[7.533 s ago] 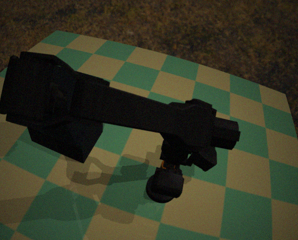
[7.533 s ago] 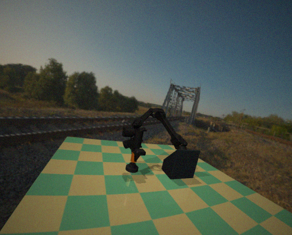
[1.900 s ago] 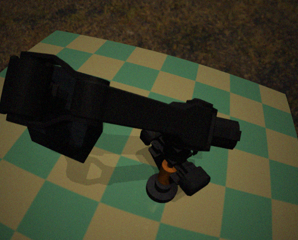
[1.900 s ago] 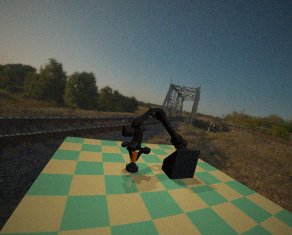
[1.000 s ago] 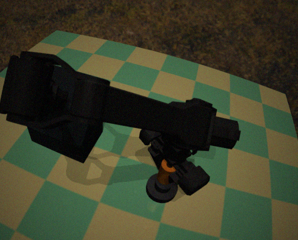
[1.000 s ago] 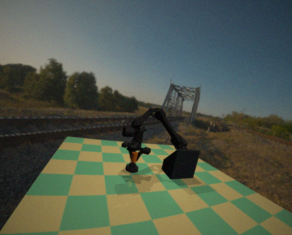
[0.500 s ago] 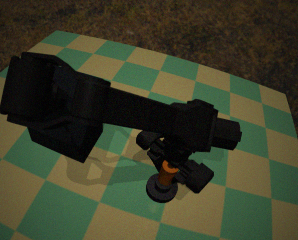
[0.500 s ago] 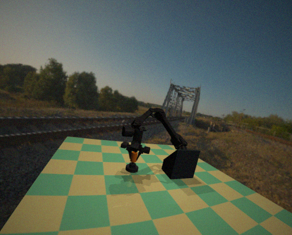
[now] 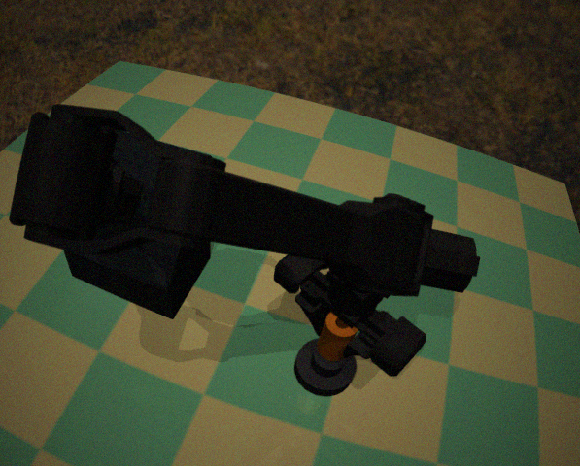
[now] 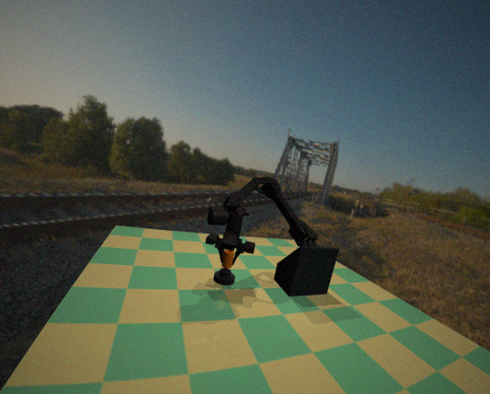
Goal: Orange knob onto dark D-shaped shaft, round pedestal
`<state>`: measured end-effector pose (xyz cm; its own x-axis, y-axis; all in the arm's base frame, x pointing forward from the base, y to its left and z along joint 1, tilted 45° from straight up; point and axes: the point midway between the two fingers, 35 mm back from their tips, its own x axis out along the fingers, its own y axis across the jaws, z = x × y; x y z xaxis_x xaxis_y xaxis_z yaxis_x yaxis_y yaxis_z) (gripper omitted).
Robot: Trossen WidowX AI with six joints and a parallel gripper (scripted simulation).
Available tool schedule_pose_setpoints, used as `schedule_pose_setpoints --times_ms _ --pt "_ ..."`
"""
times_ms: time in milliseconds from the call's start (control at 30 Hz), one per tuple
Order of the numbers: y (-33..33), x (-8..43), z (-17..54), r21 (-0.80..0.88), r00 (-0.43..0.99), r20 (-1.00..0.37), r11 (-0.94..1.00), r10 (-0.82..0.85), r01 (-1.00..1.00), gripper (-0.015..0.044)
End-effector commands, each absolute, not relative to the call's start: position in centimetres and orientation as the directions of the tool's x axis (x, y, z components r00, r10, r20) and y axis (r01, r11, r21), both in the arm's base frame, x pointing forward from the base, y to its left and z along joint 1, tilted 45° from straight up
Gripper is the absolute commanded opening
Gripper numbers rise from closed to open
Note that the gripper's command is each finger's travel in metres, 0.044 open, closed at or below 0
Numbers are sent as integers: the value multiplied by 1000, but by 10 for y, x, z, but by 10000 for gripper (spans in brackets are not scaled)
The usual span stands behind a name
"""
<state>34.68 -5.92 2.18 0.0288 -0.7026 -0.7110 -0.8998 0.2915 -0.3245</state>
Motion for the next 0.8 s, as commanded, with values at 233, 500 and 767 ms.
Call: schedule_pose_setpoints --times_ms 233,500,767 --pt "-61 348 20 -324 30 -712 289 -702 -901 0" --pt "-60 347 19 -324 30 -712 289 -702 -901 0" --pt "-59 346 21 -324 30 -712 289 -702 -901 0"
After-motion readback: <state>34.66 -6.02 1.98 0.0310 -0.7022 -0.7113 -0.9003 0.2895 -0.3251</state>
